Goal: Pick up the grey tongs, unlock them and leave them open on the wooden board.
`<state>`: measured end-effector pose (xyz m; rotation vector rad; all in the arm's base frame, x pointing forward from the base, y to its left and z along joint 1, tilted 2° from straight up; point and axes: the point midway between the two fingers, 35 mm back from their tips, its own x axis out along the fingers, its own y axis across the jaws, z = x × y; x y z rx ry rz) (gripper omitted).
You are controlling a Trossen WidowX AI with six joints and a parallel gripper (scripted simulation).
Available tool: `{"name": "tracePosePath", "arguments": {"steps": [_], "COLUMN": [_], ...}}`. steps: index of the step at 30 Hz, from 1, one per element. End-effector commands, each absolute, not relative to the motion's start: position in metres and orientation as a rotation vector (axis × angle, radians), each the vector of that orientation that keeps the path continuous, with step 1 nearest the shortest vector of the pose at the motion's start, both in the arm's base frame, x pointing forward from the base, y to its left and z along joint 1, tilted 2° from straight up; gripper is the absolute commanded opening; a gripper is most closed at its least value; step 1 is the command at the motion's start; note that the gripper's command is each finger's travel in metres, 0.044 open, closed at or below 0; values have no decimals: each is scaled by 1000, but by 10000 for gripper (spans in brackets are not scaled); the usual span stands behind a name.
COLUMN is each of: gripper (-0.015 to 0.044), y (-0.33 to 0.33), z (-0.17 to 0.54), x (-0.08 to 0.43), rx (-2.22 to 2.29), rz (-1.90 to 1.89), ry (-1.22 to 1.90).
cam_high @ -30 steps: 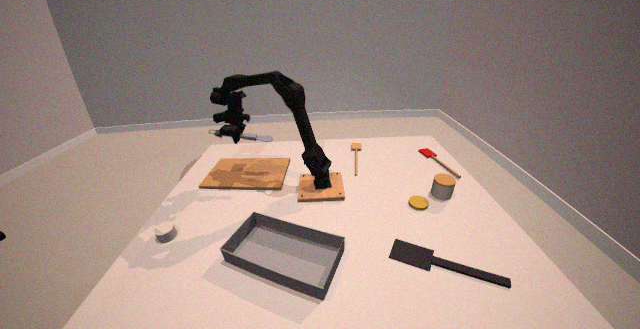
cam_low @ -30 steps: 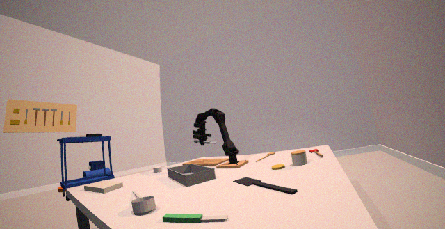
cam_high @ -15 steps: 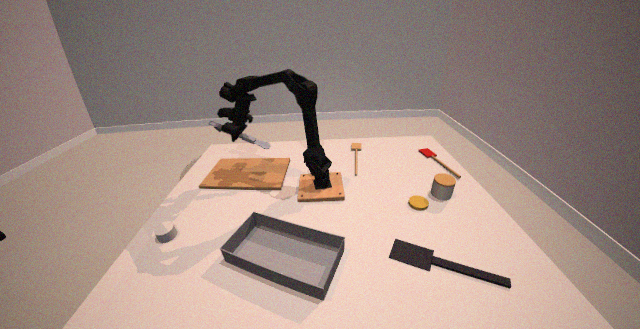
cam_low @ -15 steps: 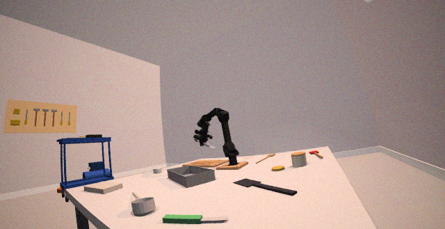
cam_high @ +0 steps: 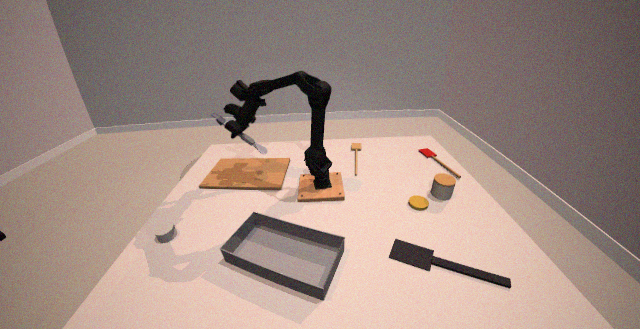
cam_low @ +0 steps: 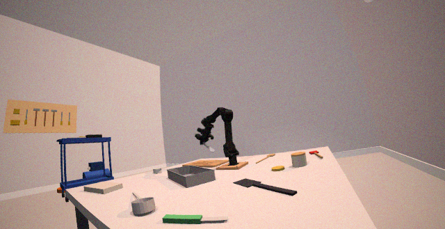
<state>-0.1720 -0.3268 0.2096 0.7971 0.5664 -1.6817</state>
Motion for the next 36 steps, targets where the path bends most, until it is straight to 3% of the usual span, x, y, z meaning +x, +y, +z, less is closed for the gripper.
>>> {"name": "tracePosePath", "arguments": {"steps": [1,36], "gripper": [-150,-150], "y": [-325,-291], "z": [215,231], "x": [-172,-154], "rx": [738,246], "rz": [-1698,-1751], "ry": [517,246]}}
